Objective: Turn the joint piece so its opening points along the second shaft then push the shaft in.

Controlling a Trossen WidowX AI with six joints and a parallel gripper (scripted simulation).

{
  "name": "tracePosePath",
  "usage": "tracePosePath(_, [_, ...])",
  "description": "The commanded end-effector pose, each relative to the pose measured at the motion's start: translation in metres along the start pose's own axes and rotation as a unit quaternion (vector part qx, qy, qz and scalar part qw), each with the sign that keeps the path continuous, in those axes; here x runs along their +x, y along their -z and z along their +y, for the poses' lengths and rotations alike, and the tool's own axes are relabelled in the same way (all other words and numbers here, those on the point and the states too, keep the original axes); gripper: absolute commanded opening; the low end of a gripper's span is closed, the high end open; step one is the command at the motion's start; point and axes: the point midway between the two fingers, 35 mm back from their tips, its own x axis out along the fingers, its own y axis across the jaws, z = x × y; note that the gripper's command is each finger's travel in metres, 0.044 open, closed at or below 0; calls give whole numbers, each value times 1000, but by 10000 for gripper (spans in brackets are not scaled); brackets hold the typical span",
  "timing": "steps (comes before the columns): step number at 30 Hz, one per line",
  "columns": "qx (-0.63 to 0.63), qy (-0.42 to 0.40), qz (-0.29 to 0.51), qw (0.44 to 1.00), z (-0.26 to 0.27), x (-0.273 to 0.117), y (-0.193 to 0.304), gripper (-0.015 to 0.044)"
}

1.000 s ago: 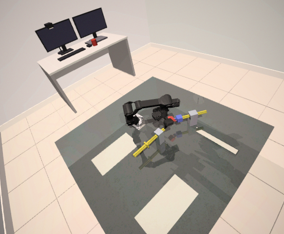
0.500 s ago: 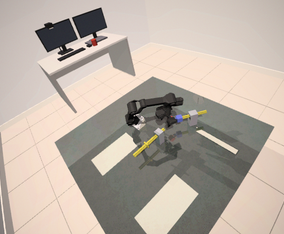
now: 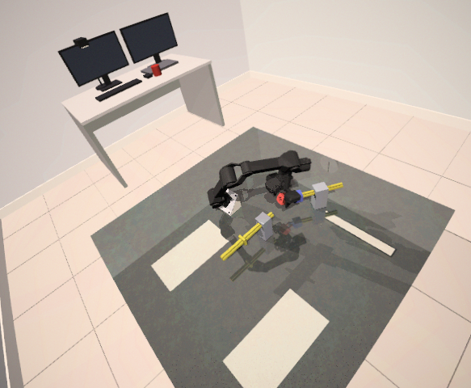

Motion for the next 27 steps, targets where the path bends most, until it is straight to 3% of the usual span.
tracePosePath(1, [5, 2, 2, 1000, 1, 4, 3, 440])
tracePosePath(15, [8, 5, -4, 1000, 1, 24, 3, 440])
tracePosePath(25, [8, 5, -4, 1000, 1, 24, 3, 182])
tracePosePath(27, [8, 5, -4, 1000, 1, 24, 3, 182])
